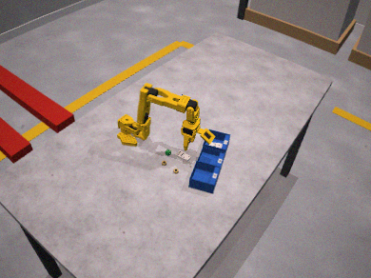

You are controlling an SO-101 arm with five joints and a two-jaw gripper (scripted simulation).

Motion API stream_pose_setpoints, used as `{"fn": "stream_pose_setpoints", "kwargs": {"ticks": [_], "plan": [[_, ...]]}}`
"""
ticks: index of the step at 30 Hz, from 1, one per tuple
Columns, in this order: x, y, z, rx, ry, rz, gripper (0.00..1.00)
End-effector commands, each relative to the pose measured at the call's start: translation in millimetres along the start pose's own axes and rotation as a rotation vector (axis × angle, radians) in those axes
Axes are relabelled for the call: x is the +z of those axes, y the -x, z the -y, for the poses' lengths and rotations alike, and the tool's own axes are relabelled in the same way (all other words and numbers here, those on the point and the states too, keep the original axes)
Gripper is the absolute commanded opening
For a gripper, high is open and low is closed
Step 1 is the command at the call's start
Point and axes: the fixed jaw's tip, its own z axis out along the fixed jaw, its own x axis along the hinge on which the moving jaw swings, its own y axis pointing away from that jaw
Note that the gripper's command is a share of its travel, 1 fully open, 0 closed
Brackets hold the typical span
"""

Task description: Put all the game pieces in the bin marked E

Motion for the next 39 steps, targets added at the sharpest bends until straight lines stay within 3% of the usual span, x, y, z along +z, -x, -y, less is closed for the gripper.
{"fn": "stream_pose_setpoints", "kwargs": {"ticks": [1,39], "plan": [[-9.8,-4.1,8.6,0.063,0.005,0.038,0.29],[-6.2,-9.5,13.0,0.109,-0.002,-0.003,0.29]]}}
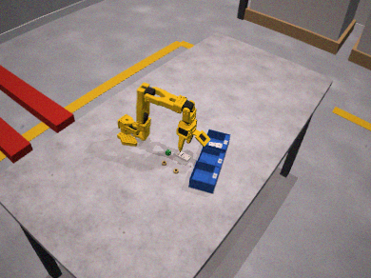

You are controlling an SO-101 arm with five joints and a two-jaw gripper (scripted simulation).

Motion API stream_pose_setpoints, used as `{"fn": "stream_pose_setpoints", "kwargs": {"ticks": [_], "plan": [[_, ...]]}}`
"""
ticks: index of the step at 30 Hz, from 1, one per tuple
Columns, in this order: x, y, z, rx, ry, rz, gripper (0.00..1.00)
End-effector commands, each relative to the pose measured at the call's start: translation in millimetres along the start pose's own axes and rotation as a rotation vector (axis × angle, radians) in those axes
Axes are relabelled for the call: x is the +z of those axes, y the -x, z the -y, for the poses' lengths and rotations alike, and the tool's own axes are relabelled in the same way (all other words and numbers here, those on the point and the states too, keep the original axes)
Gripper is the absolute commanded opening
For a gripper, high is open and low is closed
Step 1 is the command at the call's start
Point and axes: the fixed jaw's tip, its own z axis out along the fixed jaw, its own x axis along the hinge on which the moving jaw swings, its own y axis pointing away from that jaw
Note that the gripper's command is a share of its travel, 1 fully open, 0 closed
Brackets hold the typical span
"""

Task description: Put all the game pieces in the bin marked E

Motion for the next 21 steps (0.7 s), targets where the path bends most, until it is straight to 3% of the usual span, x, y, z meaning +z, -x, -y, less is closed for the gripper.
{"fn": "stream_pose_setpoints", "kwargs": {"ticks": [1,10,21], "plan": [[-5.1,0.6,1.1,0.019,0.005,0.018,0.29],[-3.0,1.0,1.0,0.019,0.005,0.018,0.29],[9.1,2.5,0.7,0.019,0.005,0.018,0.29]]}}
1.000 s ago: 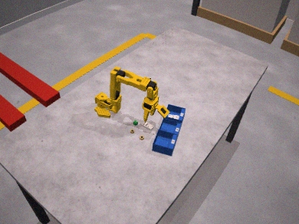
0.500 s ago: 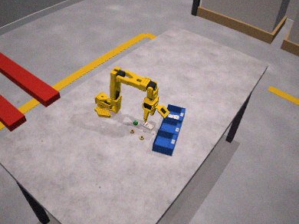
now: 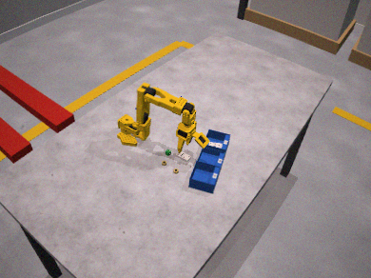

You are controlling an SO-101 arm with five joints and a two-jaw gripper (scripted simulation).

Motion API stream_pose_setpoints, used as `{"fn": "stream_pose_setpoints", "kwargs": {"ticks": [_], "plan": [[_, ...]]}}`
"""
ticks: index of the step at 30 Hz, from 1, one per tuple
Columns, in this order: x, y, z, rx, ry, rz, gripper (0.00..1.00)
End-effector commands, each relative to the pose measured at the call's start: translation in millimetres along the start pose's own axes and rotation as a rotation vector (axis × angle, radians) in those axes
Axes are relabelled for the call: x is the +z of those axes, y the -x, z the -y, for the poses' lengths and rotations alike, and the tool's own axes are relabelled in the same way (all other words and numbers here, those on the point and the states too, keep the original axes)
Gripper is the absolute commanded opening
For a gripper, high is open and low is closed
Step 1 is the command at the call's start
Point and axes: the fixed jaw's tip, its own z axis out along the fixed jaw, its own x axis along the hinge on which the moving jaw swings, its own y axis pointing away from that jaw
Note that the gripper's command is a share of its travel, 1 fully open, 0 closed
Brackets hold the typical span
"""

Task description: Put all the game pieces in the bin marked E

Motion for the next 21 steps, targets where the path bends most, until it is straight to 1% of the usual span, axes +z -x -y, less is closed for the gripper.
{"fn": "stream_pose_setpoints", "kwargs": {"ticks": [1,13,15,21], "plan": [[2.1,4.8,0.2,0.018,0.007,0.03,0.29],[25.8,5.1,0.1,0.018,0.007,0.03,0.29],[25.8,5.1,0.1,0.018,0.007,0.03,0.29],[33.3,4.4,0.2,0.018,0.007,0.03,0.29]]}}
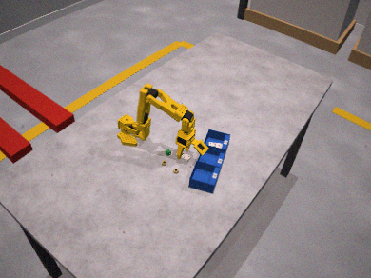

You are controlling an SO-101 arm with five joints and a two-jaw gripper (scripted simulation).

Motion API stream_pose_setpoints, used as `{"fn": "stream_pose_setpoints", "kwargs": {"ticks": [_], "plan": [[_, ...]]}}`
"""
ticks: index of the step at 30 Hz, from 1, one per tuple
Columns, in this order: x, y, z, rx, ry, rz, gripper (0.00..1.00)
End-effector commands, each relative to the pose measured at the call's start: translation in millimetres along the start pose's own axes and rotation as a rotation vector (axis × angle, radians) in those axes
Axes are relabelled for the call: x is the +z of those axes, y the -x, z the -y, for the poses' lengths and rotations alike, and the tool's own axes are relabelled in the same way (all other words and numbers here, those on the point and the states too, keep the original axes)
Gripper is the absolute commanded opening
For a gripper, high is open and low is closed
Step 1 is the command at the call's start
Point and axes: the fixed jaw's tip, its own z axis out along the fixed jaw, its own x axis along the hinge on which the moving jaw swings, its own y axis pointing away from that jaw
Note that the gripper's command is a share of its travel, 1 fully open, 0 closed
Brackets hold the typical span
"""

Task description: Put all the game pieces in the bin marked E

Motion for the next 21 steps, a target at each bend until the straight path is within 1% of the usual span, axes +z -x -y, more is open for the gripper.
{"fn": "stream_pose_setpoints", "kwargs": {"ticks": [1,11,12,21], "plan": [[-0.2,5.1,0.1,0.018,0.008,0.034,0.29],[1.8,4.9,0.1,0.018,0.008,0.034,0.29],[8.0,2.8,0.5,0.018,0.003,0.012,0.29],[8.0,2.8,0.5,0.018,0.003,0.012,0.29]]}}
